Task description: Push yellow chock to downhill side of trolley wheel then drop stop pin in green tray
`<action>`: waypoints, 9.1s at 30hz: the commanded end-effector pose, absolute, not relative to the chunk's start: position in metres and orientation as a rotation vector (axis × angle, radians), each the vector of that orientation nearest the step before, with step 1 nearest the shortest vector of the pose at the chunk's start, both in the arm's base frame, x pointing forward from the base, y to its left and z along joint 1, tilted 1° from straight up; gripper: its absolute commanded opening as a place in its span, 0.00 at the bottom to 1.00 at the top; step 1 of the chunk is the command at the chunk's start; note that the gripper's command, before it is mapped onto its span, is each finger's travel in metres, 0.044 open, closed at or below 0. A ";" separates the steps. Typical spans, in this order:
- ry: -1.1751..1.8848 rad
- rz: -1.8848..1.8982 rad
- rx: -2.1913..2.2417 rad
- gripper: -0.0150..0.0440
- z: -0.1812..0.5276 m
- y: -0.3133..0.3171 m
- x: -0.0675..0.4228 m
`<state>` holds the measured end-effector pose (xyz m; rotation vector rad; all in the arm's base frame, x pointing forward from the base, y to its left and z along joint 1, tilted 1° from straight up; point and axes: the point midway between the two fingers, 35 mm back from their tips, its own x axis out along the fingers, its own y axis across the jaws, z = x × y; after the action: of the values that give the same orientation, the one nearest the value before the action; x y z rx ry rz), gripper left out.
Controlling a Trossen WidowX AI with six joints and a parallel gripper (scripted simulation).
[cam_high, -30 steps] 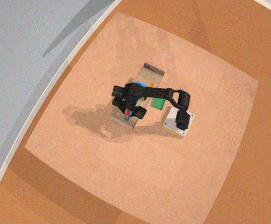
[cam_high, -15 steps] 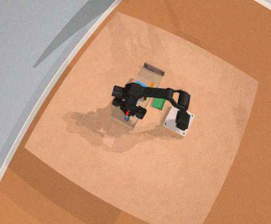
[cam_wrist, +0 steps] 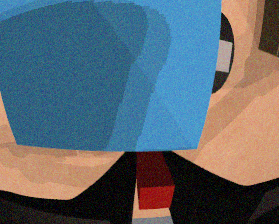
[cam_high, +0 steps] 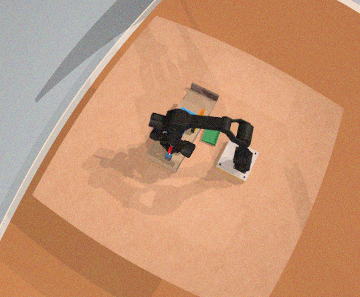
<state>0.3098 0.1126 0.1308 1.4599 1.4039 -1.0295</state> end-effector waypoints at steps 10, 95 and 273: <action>1.402 -1.025 1.463 0.25 0.142 0.110 0.310; 1.406 -1.026 1.465 0.25 0.171 0.139 0.276; -0.078 -2.047 2.120 0.25 0.041 -0.127 0.203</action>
<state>0.2049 -0.1222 0.0493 2.1275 -0.0755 -2.0442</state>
